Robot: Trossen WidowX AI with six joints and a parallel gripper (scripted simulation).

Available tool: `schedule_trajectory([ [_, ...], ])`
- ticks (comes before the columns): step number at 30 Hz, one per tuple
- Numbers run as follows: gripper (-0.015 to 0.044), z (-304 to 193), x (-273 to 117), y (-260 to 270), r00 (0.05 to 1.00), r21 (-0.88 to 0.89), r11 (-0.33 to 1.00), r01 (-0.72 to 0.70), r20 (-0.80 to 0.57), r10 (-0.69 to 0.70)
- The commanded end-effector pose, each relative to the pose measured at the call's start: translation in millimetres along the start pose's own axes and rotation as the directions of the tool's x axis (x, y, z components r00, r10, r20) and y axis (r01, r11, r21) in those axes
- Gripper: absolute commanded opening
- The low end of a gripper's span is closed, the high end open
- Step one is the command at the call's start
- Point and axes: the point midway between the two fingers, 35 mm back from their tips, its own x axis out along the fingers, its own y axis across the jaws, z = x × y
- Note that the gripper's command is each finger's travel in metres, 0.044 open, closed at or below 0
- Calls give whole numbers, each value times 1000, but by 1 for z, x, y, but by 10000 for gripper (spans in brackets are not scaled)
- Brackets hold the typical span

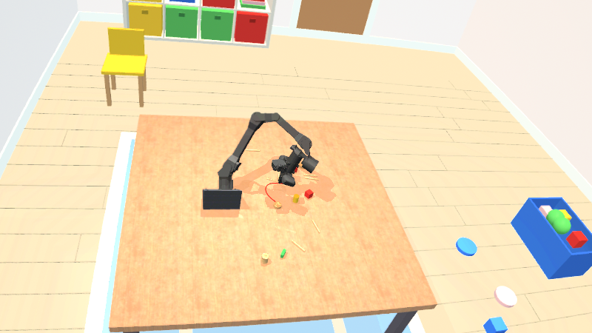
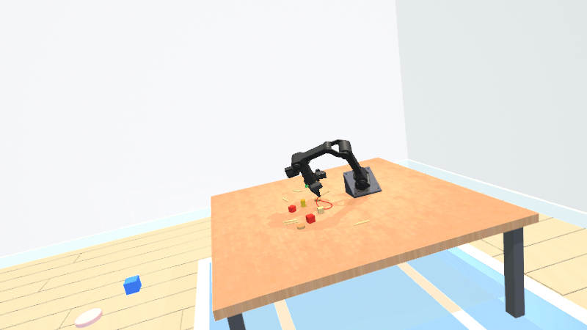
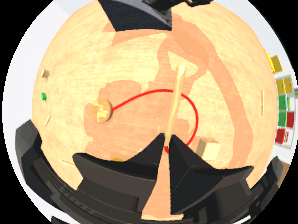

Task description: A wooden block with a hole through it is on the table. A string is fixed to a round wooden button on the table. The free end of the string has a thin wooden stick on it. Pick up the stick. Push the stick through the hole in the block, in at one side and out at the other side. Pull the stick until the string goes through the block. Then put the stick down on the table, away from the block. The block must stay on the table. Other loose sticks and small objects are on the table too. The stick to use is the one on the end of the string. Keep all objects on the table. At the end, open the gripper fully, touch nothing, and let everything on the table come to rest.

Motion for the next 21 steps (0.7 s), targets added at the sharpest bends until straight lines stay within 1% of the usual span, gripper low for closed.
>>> schedule_trajectory([
  [1,0,-5,-3,-1,1000,-4,1000,-3,-10,3],
  [21,0,-29,-12,-2,999,1,1000,-14,-49,14],
])
